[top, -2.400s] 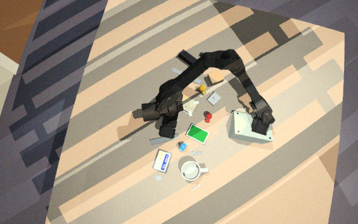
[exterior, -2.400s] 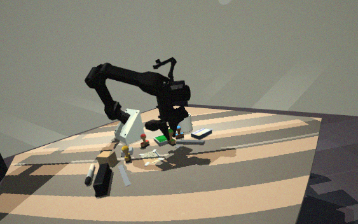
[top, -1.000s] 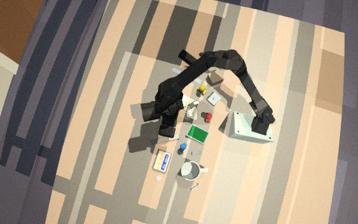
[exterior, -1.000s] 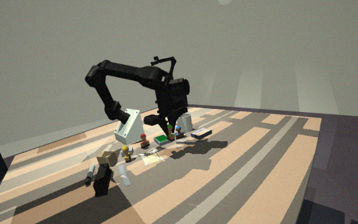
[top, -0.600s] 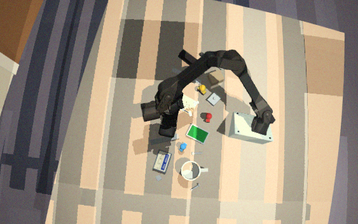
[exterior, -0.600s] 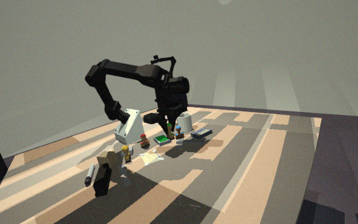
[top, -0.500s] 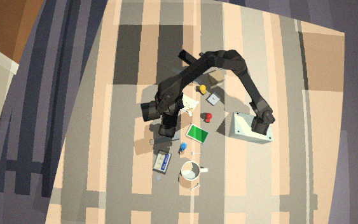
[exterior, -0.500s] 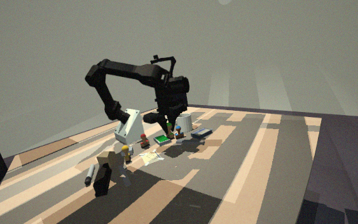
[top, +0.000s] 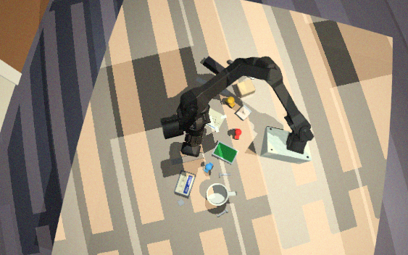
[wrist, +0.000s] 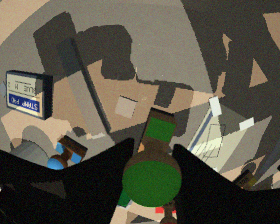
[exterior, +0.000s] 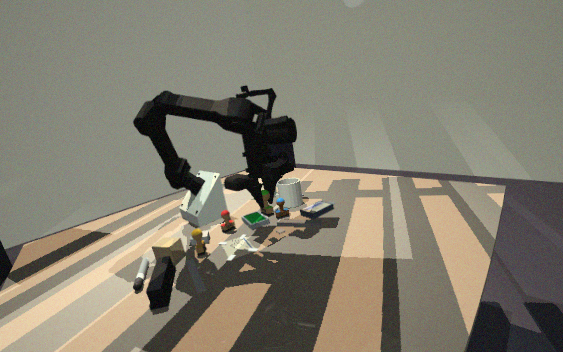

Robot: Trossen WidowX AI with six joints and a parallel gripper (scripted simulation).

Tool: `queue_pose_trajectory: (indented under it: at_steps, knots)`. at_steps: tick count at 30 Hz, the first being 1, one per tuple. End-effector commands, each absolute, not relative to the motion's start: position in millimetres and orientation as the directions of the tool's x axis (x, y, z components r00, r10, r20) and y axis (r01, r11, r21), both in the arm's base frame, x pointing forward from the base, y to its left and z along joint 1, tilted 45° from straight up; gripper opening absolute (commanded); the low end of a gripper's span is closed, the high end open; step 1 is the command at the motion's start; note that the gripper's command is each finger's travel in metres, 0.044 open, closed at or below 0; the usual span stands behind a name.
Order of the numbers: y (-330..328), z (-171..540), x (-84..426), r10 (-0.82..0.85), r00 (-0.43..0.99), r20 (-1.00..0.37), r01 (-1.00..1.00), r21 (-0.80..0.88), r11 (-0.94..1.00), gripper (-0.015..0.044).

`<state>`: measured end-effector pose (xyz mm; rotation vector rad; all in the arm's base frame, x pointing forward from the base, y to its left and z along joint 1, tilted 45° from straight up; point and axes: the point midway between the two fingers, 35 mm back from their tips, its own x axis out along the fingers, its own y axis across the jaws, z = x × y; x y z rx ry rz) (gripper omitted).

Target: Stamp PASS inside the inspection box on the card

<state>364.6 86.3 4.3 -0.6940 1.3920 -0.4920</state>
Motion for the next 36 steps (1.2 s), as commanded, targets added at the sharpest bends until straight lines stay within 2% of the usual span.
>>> queue_pose_trajectory:
  at_steps: [1, 26, 36]
  knots:
    - [91, 1, 352, -0.681, 0.128, -0.721, -0.085, -0.692, 0.717, 0.0000]
    - [97, -24, 243, -0.682, 0.122, -0.721, -0.089, -0.692, 0.716, 0.0000]
    - [94, -27, 240, -0.682, 0.122, -0.721, -0.090, -0.693, 0.716, 0.0000]
